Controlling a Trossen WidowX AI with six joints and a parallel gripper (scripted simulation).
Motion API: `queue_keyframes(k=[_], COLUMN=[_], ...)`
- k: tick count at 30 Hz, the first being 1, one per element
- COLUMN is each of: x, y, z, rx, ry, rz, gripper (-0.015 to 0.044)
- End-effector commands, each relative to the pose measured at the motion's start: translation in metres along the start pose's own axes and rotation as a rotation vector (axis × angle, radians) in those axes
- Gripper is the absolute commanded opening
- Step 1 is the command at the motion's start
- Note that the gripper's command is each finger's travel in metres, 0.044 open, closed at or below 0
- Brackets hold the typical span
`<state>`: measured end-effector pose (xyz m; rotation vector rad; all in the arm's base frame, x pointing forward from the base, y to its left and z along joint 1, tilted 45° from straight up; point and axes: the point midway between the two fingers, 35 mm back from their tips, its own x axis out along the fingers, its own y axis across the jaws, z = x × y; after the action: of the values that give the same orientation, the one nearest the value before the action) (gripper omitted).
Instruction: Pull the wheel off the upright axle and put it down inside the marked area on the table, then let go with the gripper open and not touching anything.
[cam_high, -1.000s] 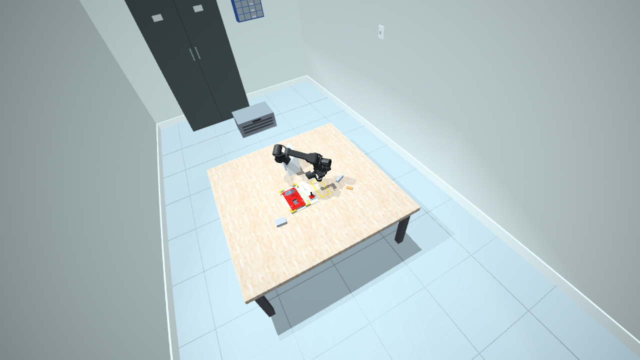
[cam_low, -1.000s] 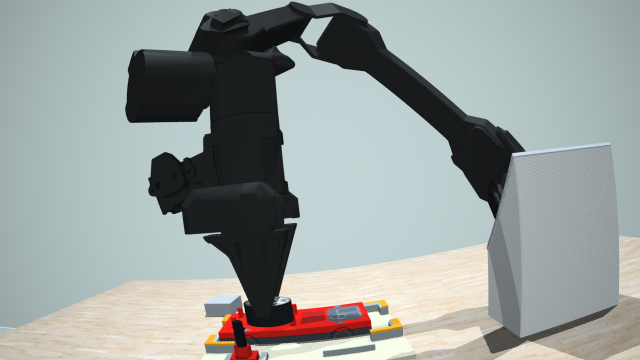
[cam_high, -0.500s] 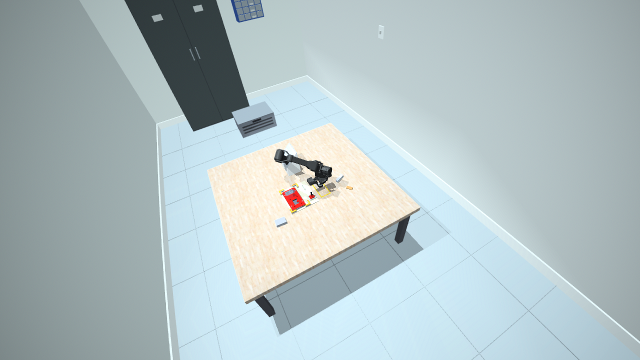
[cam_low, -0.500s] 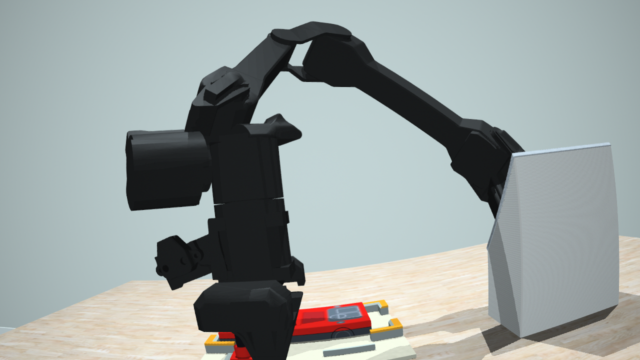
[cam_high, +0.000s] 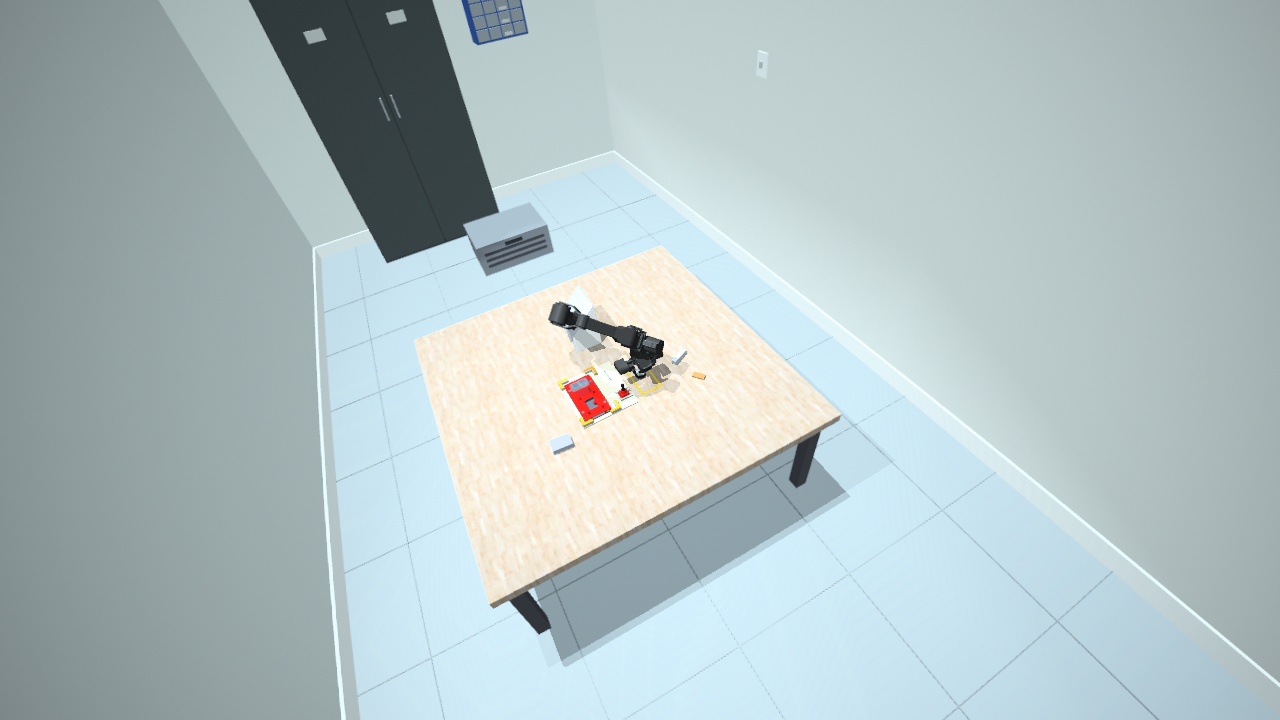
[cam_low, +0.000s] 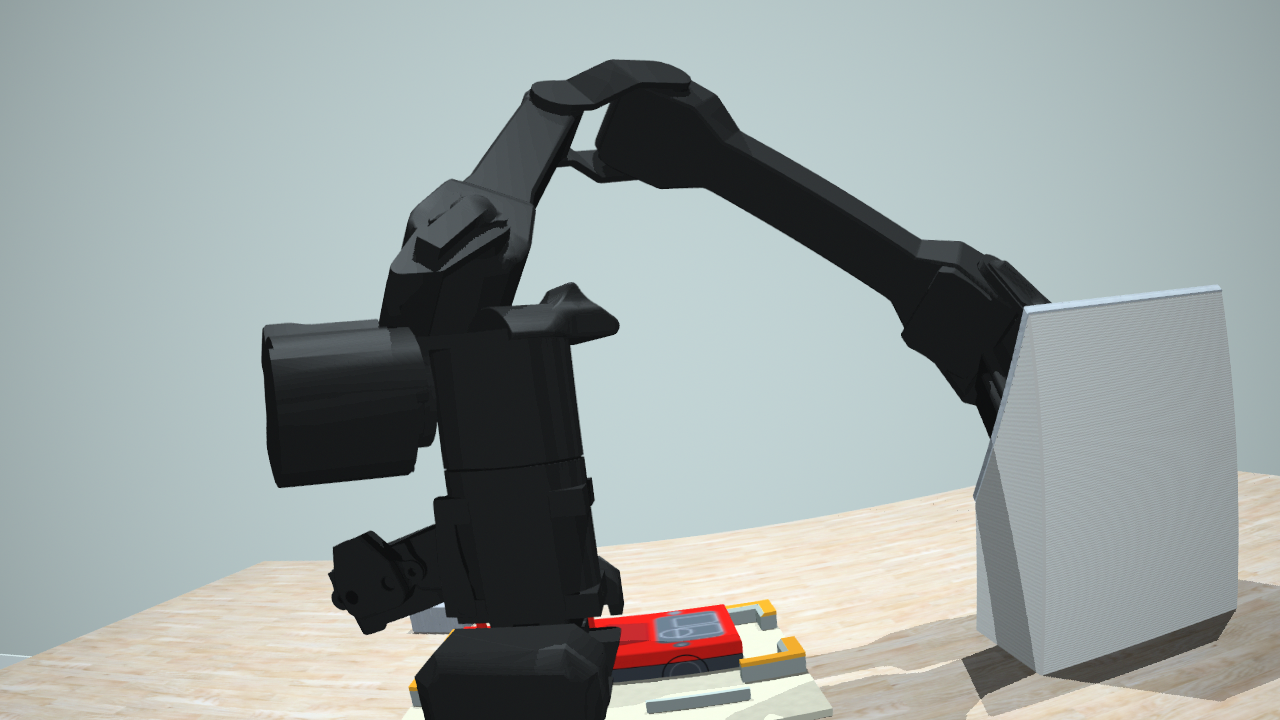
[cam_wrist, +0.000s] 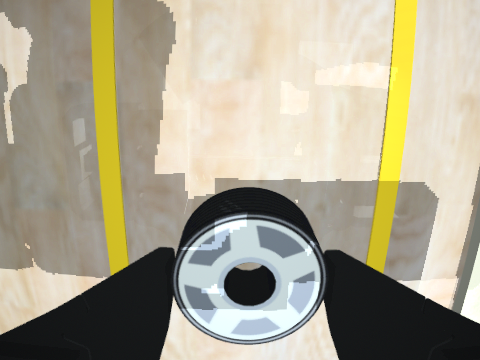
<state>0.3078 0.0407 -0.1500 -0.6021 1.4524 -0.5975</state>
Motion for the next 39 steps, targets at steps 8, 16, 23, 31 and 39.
queue_keyframes(k=[8, 16, 23, 31, 39], x=[-0.023, -0.061, -0.079, -0.106, -0.106], y=[0.001, 0.001, -0.01, -0.033, -0.033], z=[0.001, 0.0, -0.032, -0.083, -0.083], rx=[-0.002, -0.006, -0.014, -0.011, -0.011], ry=[0.0, 0.0, -0.003, 0.005, 0.005], rz=[0.001, -0.001, 0.002, 0.0, 0.0], gripper=[0.03, 0.03, 0.044, 0.044, 0.044])
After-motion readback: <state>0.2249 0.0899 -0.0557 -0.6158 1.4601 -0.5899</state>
